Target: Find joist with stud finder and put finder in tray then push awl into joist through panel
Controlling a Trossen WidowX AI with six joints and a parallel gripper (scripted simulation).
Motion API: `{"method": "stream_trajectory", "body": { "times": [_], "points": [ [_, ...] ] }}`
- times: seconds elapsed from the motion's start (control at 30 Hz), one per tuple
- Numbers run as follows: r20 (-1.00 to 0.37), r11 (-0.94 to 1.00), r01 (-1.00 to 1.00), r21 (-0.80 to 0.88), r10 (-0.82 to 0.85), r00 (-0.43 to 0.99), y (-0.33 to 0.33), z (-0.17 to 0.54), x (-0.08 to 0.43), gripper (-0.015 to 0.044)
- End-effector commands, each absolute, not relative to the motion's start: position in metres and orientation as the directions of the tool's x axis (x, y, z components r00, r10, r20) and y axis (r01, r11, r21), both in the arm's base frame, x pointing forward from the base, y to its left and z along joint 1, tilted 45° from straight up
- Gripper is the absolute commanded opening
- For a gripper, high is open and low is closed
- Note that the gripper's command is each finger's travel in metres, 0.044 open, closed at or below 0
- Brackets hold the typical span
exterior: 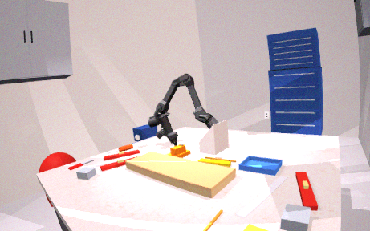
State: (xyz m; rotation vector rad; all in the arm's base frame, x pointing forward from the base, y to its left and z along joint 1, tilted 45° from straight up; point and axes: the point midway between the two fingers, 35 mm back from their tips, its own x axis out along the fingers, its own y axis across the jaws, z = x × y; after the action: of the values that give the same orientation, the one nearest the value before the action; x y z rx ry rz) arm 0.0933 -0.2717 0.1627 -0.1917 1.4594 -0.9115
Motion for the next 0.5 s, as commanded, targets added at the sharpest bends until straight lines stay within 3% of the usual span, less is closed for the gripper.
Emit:
{"method": "stream_trajectory", "body": {
  "times": [0.0,0.47],
  "points": [
    [-0.749,0.685,0.356,-0.636,-0.659,-0.069,-0.247,0.152,0.126,0.0440],
    [-0.695,0.735,0.135,-0.665,-0.674,0.250,-0.138,0.114,0.199,0.0440]
  ]
}}
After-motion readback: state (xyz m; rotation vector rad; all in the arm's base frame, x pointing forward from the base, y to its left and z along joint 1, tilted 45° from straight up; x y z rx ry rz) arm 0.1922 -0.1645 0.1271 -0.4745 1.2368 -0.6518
